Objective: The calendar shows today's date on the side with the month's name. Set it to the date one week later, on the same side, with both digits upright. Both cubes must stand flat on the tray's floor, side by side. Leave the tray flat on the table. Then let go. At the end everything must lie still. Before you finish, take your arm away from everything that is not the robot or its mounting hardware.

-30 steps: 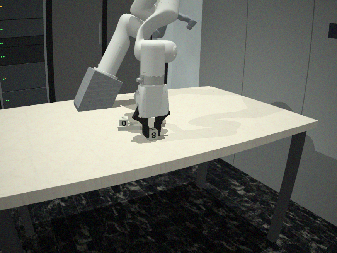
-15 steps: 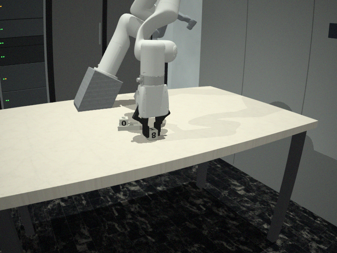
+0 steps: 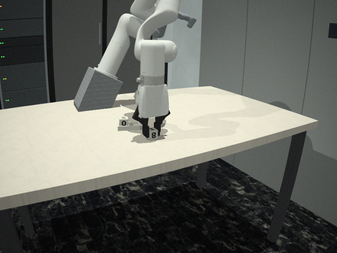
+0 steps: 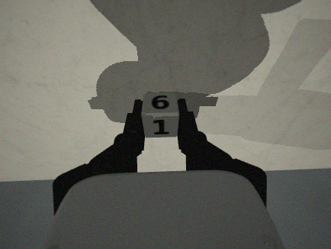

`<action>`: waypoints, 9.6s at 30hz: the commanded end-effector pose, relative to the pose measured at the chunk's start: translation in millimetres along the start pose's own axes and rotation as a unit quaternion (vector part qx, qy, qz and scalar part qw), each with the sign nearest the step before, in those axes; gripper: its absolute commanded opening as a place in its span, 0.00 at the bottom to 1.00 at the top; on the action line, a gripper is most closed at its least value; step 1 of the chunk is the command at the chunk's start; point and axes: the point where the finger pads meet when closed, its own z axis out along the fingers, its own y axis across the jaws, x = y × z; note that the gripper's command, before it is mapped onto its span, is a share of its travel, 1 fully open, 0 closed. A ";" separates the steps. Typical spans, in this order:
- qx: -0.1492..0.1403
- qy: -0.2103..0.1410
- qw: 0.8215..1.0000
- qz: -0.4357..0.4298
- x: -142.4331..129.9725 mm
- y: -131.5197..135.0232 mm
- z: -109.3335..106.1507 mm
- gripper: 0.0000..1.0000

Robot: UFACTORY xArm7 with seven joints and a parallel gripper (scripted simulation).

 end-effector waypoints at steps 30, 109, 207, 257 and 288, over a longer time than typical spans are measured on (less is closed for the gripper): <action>0.001 -0.002 1.000 0.000 -1.7 -0.9 -1.8 0.49; -0.001 0.000 0.974 0.225 -6.8 -2.7 -90.8 1.00; -0.001 0.000 0.133 0.991 -46.6 0.0 -97.1 1.00; -0.002 -0.001 0.003 1.000 -52.8 2.6 -35.1 1.00; -0.002 -0.001 0.003 1.000 -52.9 2.6 -10.5 1.00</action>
